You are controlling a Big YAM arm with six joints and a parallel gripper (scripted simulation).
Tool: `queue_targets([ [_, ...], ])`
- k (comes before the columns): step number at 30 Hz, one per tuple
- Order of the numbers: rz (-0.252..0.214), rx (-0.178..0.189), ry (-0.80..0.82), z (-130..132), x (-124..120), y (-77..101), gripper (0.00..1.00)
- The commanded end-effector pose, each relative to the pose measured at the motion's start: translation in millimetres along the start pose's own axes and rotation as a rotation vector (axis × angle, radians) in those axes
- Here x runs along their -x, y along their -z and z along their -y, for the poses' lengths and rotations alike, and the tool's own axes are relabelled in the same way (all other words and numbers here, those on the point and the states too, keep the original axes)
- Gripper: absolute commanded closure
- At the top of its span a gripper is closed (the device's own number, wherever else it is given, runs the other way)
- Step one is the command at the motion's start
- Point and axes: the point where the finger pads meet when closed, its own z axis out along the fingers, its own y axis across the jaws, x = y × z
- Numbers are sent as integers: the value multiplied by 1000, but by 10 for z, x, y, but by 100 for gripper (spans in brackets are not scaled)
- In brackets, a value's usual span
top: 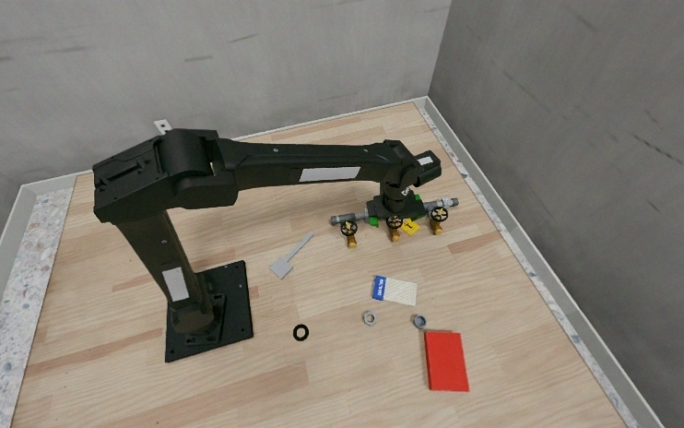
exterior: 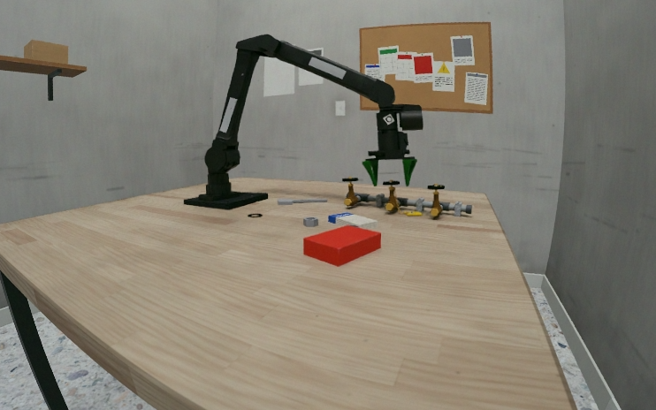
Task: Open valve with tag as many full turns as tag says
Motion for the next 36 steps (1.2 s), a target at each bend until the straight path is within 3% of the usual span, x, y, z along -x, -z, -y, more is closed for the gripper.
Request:
queue_targets([
  [1, 13, -22, -132, 110, 47, 124, 0],
  [4, 14, -22, -270, 111, 46, 124, 0],
  [6, 14, -22, -270, 111, 46, 124, 0],
  [21, 26, -14, -1202, 115, 41, 127, 0],
  [23, 26, -14, -1202, 115, 41, 127, 0],
  [24, 27, -12, -1346, 115, 41, 128, 0],
  [36, 35, 4, -2028, 114, 41, 126, 0],
])
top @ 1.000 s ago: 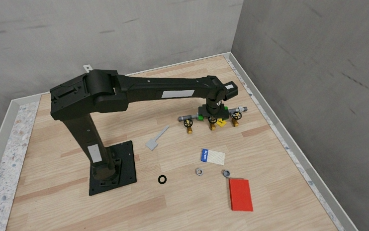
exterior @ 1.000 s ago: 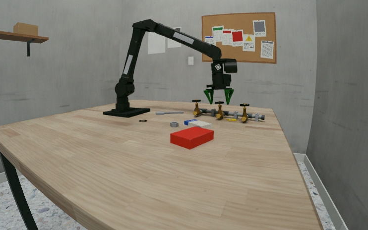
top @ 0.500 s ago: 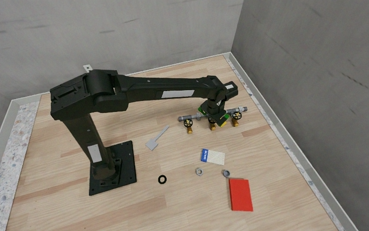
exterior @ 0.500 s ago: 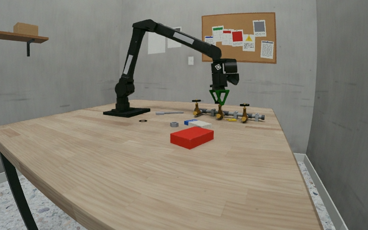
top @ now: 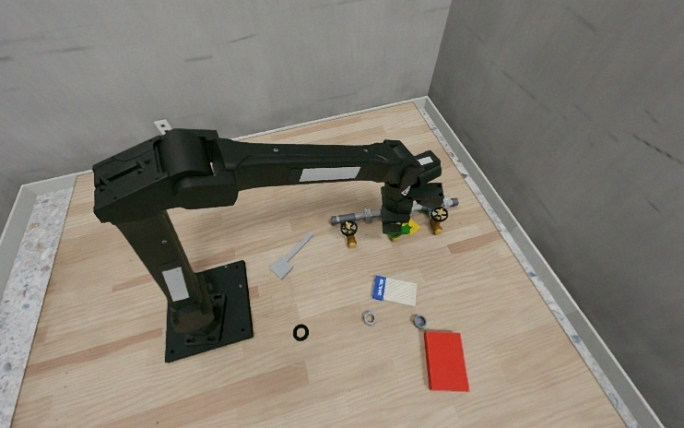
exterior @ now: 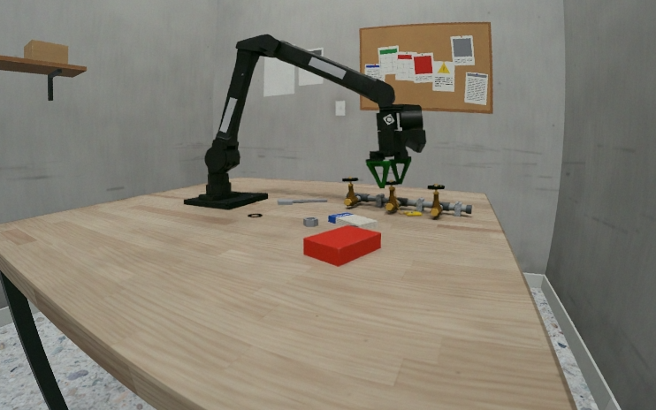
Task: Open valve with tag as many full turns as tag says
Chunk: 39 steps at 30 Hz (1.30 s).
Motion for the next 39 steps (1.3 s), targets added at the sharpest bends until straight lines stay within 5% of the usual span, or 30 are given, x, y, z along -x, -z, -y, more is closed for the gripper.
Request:
queue_targets([
  [1, 29, 10, -351, -31, 121, 126, 0],
  [4, 28, 11, -408, -31, 121, 126, 0],
  [16, 32, 13, -1163, -29, 118, 123, 0],
  [28, 30, 14, -1170, -31, 116, 121, 0],
  [29, 30, 14, -1170, -31, 116, 121, 100],
  [39, 30, 14, -1170, -32, 115, 121, 100],
])
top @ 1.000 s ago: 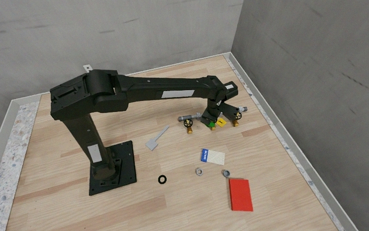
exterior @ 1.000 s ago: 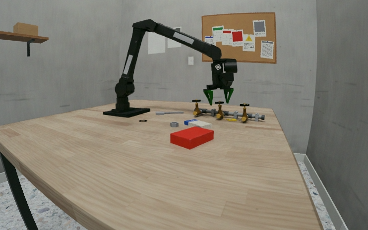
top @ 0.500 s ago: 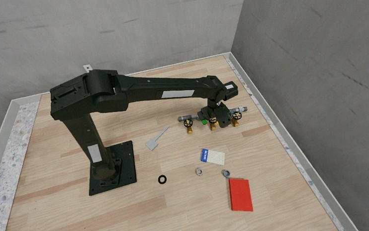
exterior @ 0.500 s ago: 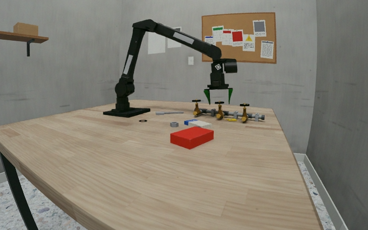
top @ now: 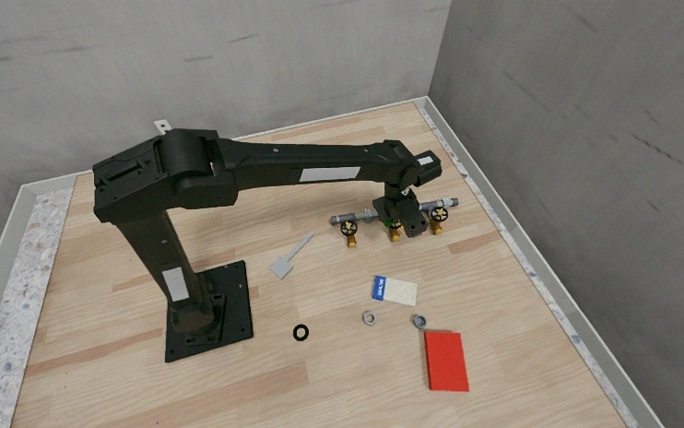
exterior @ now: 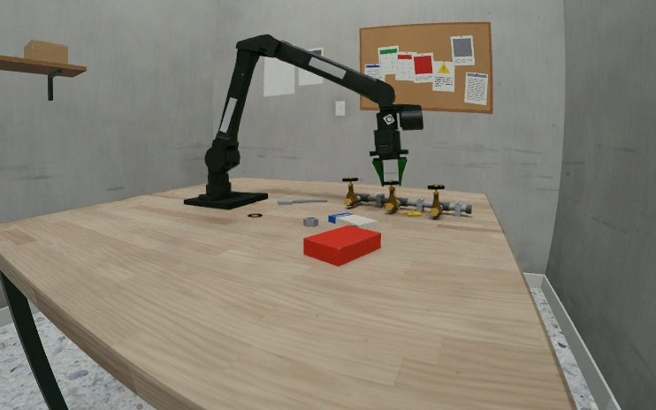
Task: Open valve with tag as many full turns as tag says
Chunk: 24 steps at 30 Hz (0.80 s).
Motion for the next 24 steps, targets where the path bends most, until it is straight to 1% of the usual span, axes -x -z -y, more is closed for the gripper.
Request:
queue_targets([
  [1, 2, 21, -19, -107, -6, 119, 100],
  [13, 2, 21, -18, -107, -6, 119, 100],
  [14, 2, 21, 13, -107, -6, 119, 100],
  [16, 2, 21, 13, -107, -6, 119, 100],
  [19, 3, 21, 113, -107, -7, 120, 100],
  [24, 6, 21, 417, -108, -8, 120, 100],
])
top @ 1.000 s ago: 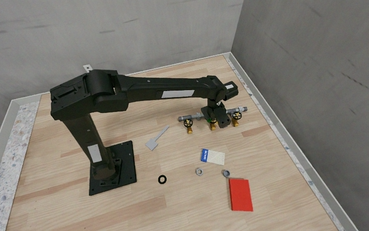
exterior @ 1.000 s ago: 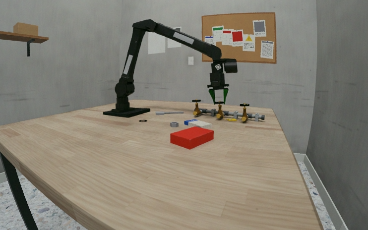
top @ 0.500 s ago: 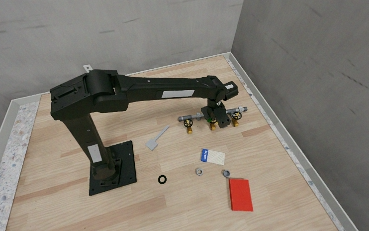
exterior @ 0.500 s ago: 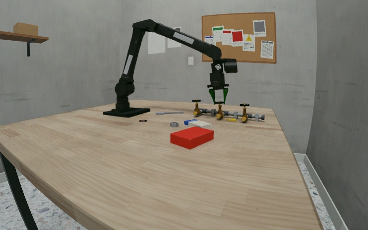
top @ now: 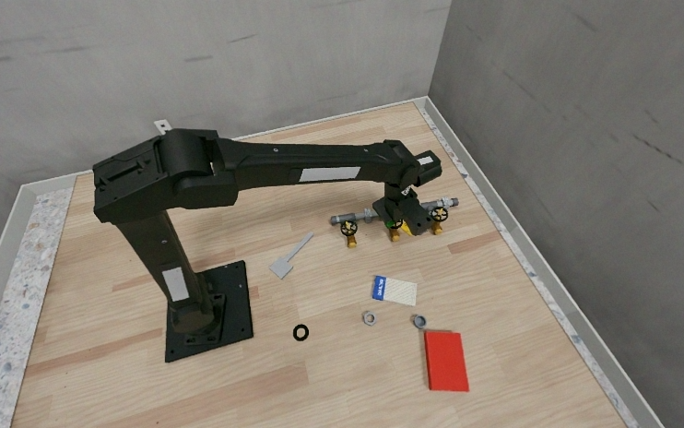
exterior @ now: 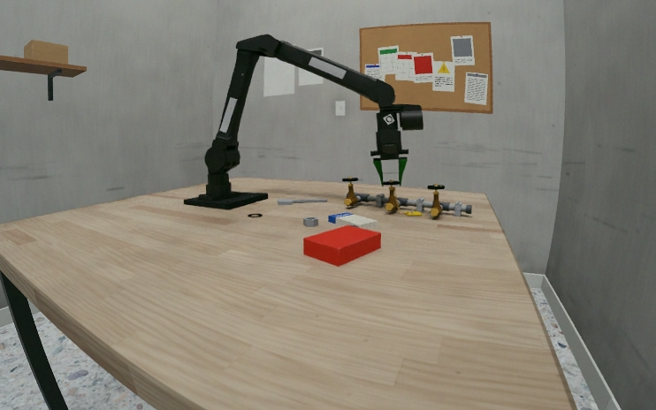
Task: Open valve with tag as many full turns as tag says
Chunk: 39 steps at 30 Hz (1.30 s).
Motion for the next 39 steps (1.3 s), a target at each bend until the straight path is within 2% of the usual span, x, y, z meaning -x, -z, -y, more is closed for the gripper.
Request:
queue_targets([
  [1, 7, 21, 318, -108, 7, 120, 100],
  [4, 7, 21, 380, -109, 7, 121, 100],
  [33, 8, 21, 382, -110, 8, 122, 100],
  [34, 8, 21, 382, -110, 8, 122, 0],
  [39, 8, 21, 382, -110, 8, 122, 0],
])
